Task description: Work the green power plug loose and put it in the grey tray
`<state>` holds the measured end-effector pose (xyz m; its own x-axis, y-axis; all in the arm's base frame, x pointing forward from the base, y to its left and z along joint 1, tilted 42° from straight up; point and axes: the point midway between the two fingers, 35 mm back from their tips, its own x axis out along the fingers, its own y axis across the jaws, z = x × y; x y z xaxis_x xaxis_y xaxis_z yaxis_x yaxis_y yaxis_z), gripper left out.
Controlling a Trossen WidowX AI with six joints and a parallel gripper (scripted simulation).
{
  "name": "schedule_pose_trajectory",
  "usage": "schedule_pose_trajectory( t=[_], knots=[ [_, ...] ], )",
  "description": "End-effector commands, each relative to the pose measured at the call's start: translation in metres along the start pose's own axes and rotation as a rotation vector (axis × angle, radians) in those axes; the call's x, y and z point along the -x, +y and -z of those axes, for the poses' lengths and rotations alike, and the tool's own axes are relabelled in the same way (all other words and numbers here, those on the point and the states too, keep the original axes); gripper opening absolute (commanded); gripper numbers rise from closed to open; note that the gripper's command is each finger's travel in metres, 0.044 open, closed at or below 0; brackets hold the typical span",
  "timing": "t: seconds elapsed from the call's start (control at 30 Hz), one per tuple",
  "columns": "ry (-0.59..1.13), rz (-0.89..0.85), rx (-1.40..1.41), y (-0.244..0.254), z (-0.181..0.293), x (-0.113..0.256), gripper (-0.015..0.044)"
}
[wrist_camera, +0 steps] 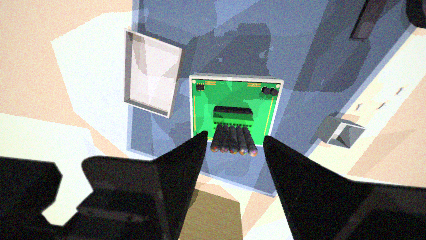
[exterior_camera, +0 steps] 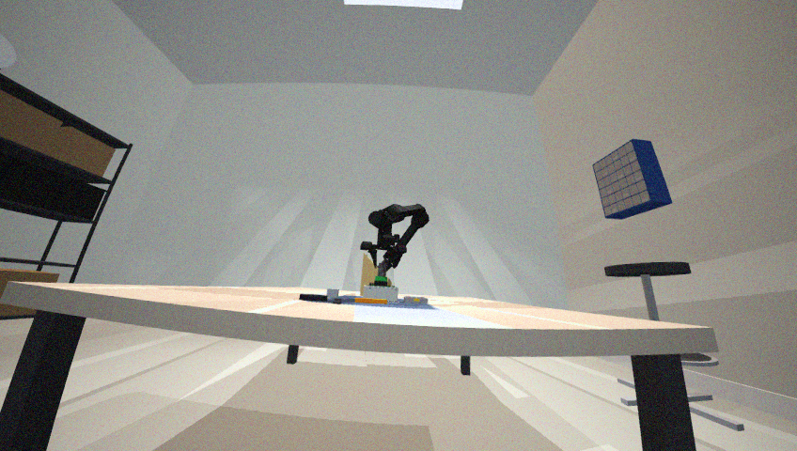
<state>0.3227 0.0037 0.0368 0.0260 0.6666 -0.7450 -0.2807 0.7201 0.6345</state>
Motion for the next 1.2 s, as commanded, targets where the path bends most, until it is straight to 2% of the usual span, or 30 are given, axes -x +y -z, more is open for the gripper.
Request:
schedule_pose_trajectory(
  t=[0.0, 0.37, 0.7, 1.17],
  knots=[
    [0.005, -0.004, -0.008, 0.0004, 0.0017, -0.0077, 0.0250],
    [0.005, -0.004, -0.008, 0.0006, 0.0017, -0.0168, 0.0250],
    [0.005, -0.004, -0.008, 0.0006, 0.0017, -0.0168, 0.0000],
    [0.005, -0.001, -0.008, 0.0007, 0.0017, -0.0079, 0.0000]
  ],
)
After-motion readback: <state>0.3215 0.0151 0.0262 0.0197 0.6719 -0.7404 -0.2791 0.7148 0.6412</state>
